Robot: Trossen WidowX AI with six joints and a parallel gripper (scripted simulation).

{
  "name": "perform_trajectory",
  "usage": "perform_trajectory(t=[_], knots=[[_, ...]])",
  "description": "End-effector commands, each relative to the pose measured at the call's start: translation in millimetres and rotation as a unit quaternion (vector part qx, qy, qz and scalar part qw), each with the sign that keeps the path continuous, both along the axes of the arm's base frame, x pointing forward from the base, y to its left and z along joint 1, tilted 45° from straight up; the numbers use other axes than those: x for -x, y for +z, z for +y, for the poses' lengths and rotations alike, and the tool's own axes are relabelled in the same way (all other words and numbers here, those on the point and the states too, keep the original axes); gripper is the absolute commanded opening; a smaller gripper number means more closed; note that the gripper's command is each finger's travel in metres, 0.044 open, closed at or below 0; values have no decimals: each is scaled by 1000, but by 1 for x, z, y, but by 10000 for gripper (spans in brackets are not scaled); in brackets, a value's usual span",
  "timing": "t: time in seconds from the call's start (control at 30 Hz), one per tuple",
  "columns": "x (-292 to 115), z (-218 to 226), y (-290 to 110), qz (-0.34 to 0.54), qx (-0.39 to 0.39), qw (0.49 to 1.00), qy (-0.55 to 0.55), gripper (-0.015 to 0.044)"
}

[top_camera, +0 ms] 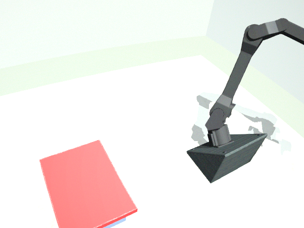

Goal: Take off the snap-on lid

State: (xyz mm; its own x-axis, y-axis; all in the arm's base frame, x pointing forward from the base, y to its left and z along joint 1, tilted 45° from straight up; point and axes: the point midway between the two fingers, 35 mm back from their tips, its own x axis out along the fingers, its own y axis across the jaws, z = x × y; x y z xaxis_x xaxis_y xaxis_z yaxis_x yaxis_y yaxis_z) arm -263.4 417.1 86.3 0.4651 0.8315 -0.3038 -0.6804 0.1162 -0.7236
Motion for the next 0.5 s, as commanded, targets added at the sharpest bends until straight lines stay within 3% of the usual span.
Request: perform_trajectory(t=[0.0, 0.17, 0.3, 0.47], knots=[[-2, 1, 0, -1, 0, 1000, -1, 374], [-74, 20, 10, 40, -22, 996, -81, 242], [-139, 28, 18, 86, -51, 983, -156, 235], [-190, 26, 20, 146, -73, 962, -219, 235]])
